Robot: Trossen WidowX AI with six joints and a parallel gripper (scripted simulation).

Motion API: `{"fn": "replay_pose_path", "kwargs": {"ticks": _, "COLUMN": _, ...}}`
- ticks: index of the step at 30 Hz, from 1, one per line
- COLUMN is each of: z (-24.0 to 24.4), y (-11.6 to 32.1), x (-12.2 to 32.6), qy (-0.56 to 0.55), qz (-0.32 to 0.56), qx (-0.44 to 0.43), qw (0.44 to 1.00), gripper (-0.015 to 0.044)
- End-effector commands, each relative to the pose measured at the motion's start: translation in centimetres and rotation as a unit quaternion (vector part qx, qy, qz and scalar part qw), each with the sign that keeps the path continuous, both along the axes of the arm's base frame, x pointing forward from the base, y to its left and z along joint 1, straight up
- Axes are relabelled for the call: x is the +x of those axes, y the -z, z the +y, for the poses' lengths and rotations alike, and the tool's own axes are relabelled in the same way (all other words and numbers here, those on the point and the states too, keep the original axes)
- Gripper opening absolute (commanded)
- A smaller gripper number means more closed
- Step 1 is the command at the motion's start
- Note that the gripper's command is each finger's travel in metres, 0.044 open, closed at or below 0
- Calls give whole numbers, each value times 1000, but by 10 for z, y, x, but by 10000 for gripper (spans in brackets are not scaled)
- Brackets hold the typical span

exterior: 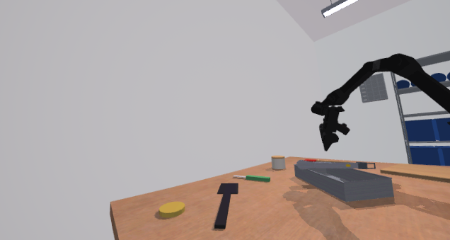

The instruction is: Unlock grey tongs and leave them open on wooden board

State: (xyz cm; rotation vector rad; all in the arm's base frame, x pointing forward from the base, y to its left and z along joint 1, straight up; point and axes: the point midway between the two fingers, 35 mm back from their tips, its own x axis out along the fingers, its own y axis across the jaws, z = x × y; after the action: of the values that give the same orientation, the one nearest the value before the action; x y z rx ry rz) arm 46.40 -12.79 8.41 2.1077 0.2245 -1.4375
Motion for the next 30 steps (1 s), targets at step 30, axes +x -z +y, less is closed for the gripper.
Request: {"fn": "replay_pose_path", "kwargs": {"ticks": 30, "z": 167, "y": 39, "x": -62, "qy": -130, "qz": 203, "qx": 64, "qw": 968, "gripper": 440}}
